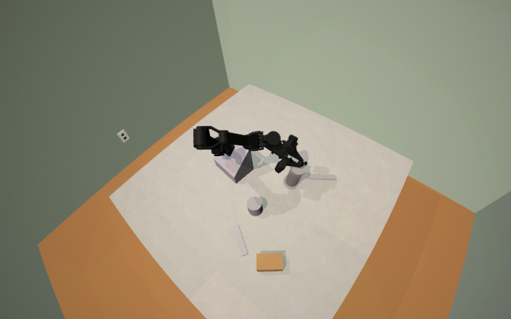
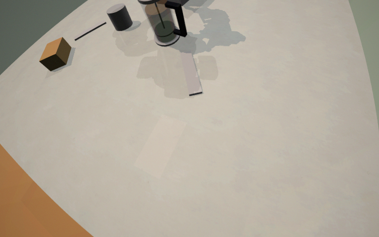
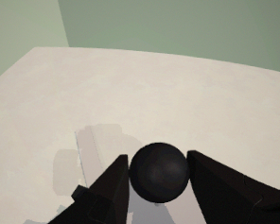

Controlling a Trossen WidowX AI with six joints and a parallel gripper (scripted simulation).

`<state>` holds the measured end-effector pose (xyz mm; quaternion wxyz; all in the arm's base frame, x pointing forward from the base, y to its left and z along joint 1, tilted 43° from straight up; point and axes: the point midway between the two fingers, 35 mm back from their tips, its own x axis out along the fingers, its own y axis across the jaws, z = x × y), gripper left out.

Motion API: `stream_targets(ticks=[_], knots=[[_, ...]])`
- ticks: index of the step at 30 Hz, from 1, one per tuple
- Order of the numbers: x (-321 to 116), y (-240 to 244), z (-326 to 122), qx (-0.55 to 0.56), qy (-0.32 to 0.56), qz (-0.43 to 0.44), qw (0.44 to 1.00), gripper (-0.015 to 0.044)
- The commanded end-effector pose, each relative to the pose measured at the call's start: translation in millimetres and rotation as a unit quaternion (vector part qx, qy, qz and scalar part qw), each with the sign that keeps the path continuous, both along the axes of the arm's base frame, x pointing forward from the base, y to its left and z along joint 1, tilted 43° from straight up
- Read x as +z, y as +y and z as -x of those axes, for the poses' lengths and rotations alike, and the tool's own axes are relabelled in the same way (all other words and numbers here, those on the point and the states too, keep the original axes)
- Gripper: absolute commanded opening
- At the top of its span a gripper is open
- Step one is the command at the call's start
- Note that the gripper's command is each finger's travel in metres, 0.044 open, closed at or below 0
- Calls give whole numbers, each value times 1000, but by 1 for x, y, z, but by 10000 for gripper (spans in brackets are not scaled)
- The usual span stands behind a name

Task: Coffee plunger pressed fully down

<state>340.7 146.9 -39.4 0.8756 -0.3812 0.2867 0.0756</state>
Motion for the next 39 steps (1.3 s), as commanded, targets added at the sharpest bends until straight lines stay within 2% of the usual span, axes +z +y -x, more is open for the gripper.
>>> stream_targets(ticks=[1,37,39], knots=[[-6,-5,0,-6,8,11,1000,127],[-3,0,-4,-3,3,5,1000,127],[-3,0,-4,-3,3,5,1000,180]])
